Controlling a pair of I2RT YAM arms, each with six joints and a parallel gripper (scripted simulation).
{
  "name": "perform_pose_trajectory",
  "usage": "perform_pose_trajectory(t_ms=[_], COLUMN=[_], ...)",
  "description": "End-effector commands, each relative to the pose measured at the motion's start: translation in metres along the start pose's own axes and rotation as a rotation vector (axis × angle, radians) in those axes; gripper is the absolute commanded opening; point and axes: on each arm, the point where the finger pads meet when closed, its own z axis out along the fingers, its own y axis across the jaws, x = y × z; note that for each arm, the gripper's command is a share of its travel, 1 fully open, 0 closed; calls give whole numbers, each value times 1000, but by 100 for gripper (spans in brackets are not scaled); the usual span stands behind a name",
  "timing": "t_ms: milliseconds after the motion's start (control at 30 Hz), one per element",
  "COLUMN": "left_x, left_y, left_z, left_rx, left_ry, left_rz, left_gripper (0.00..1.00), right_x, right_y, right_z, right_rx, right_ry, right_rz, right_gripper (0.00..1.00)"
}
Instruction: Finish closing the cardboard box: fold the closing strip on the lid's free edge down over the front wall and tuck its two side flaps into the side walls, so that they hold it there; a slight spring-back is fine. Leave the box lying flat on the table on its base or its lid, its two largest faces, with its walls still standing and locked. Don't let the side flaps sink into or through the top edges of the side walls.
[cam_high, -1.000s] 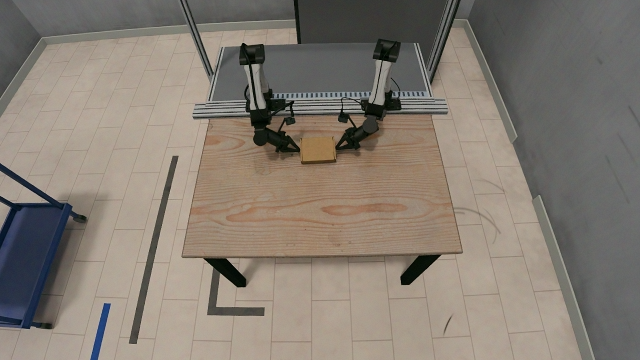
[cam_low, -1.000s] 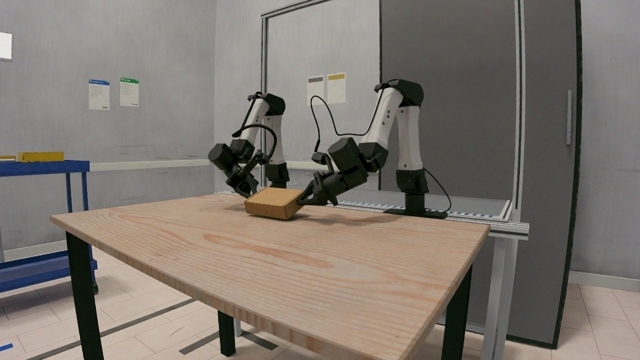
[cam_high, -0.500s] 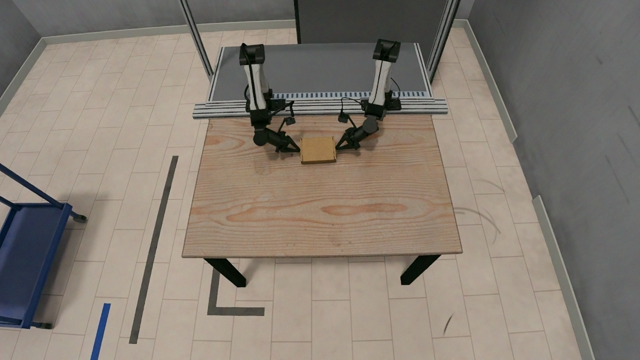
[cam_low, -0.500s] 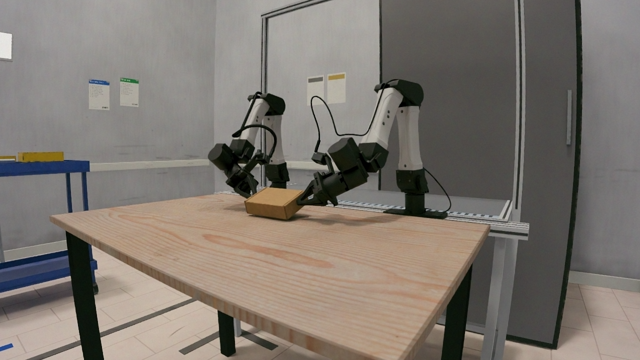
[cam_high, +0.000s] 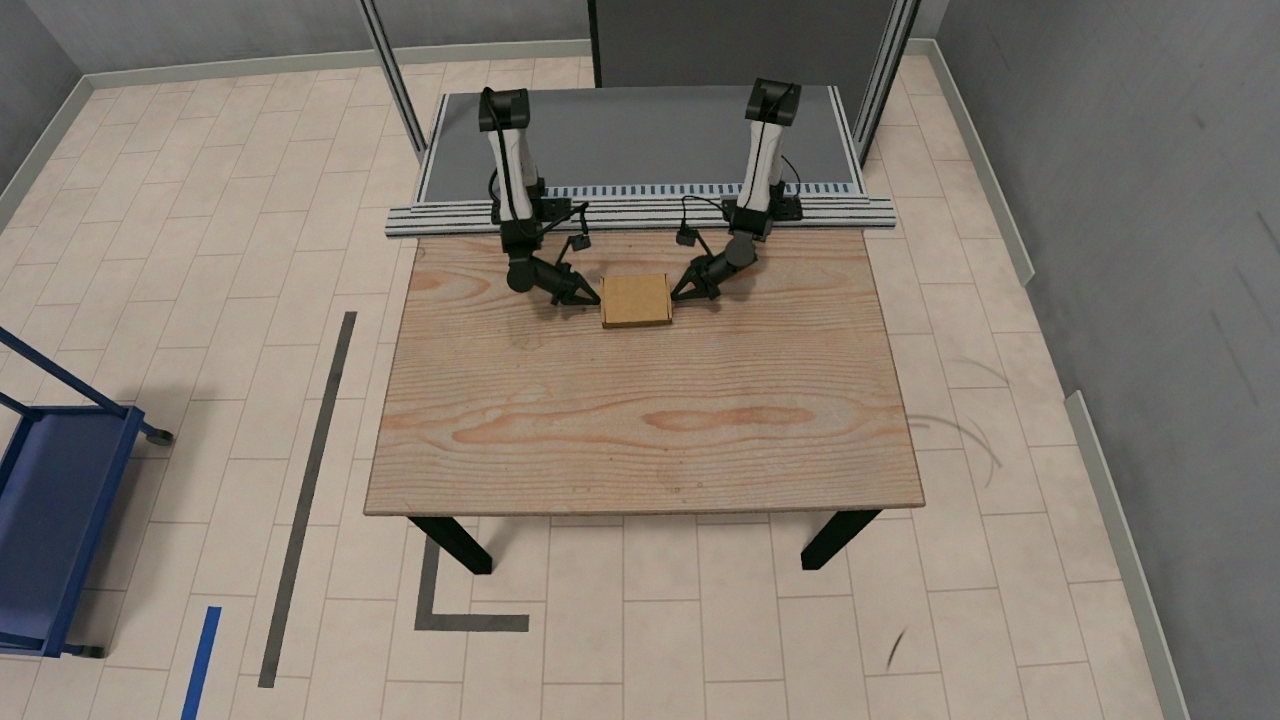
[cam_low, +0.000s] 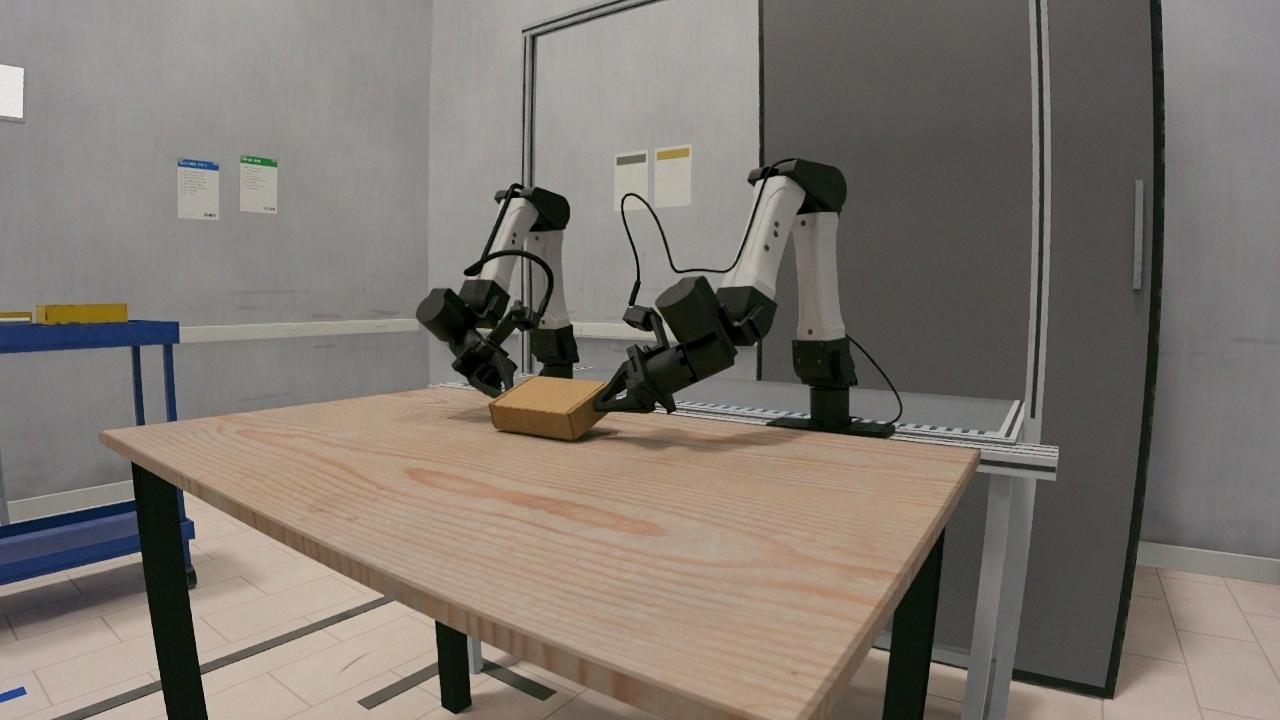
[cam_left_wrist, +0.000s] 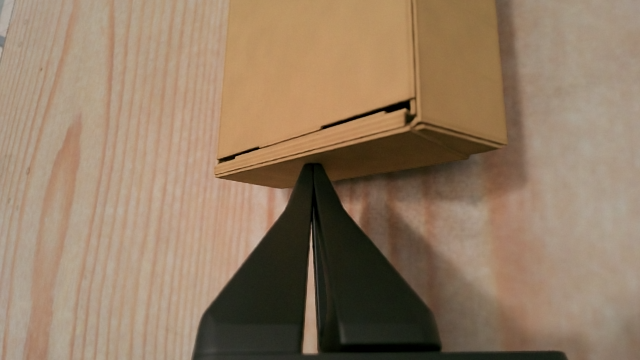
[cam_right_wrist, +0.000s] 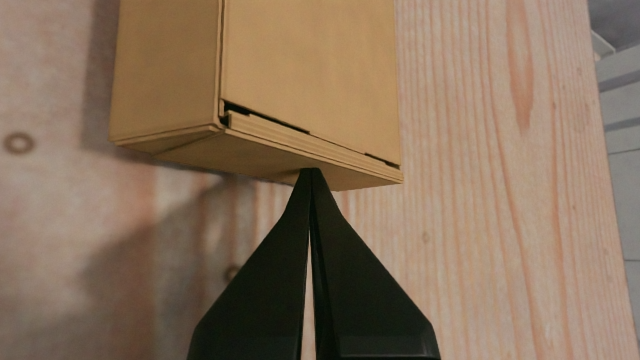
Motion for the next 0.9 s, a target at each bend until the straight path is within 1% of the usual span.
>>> perform_pose_trajectory(t_ms=[0,100,300,367,467,667,800,833,867], left_x=[-9,-8,-5,-7,-4,-6,-5,-3,0], left_y=[-5,-6,-11,-7,-11,-7,-10,-12,-11], left_z=[5,5,5,5,6,6,6,7,9], left_rx=[16,18,26,18,26,17,21,25,22], left_ry=[-37,-36,-31,-36,-31,-36,-34,-31,-31], left_rz=[14,12,2,12,2,13,8,3,2], left_gripper=[1,1,1,1,1,1,1,1,1], right_x=[-6,-9,-5,-5,-5,-6,-3,-4,-2], right_y=[11,7,12,11,11,10,14,12,-4], right_z=[7,6,8,8,7,7,9,8,11], right_rx=[-27,-19,-28,-26,-25,-21,-29,-26,-9], right_ry=[-38,-39,-38,-38,-38,-38,-37,-38,-42], right_rz=[10,-3,12,8,7,1,14,8,-37], right_gripper=[1,1,1,1,1,1,1,1,1])
